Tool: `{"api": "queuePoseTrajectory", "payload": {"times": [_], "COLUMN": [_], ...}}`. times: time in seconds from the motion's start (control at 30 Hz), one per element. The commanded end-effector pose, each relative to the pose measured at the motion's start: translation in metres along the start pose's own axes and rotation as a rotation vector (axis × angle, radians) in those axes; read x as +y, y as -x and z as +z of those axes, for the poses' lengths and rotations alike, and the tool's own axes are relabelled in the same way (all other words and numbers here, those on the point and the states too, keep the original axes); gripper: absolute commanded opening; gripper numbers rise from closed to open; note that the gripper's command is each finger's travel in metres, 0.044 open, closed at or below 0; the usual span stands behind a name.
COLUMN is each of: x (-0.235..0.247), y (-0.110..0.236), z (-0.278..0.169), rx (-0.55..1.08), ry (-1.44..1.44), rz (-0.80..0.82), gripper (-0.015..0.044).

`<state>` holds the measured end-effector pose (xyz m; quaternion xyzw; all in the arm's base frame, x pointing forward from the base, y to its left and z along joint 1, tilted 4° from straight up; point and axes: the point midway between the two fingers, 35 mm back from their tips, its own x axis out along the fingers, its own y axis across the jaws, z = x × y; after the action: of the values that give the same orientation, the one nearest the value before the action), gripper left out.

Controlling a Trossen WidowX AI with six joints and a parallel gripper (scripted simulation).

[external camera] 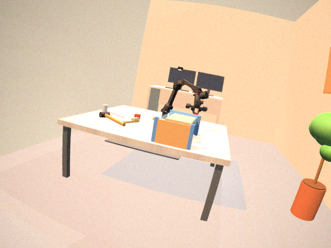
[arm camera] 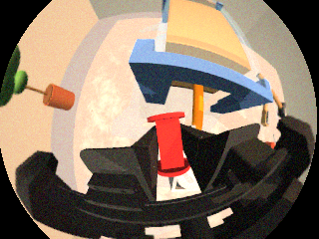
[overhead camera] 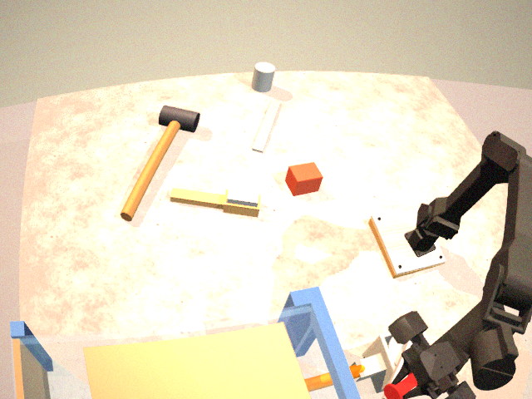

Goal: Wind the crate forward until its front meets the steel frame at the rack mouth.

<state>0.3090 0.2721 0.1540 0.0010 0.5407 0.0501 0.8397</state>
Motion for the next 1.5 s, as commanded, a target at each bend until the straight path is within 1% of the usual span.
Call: {"api": "queuePoseTrajectory", "payload": {"times": [0.0, 0.73, 1.47], "x": [0.015, 0.035, 0.045], "y": [0.003, 0.015, 0.03], "z": [-0.013, -0.039, -0.069], "rx": [0.028, 0.03, 0.033], "ry": [0.015, 0.014, 0.014], "rz": [0.025, 0.027, 0.028], "gripper": [0.0, 0.0, 0.0]}}
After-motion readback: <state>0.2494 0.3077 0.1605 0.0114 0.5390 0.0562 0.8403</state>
